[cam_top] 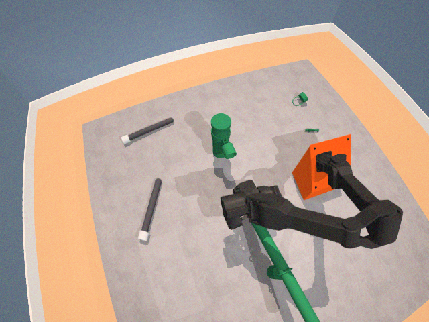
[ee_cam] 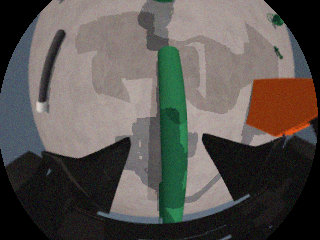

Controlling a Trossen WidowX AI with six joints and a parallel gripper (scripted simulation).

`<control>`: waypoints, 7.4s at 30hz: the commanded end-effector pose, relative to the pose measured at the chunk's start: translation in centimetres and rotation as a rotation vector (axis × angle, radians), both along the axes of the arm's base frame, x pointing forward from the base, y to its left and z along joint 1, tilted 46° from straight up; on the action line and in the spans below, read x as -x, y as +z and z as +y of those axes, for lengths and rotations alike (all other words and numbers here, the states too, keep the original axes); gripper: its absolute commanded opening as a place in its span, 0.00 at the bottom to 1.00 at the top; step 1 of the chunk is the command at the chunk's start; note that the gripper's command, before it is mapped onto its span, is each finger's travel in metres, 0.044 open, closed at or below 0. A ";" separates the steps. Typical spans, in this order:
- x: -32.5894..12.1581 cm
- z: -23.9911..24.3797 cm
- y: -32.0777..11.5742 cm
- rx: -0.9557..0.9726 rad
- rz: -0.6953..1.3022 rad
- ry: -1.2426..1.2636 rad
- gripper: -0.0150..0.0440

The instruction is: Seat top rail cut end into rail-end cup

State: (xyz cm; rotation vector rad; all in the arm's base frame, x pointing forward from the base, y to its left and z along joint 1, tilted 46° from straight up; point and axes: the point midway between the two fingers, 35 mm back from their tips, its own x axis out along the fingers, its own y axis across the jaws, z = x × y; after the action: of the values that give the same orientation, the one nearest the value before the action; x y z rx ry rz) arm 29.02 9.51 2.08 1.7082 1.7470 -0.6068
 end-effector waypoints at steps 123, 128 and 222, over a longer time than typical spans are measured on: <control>-0.1 -8.2 -2.4 0.308 0.018 -0.021 0.25; -0.1 -8.2 -2.4 0.308 0.018 -0.021 0.25; -0.1 -8.5 -2.2 0.309 0.022 -0.019 0.25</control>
State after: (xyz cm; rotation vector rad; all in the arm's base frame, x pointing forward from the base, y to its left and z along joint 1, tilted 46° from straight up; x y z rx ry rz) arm 28.91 1.52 -0.11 1.5152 1.5735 -0.8556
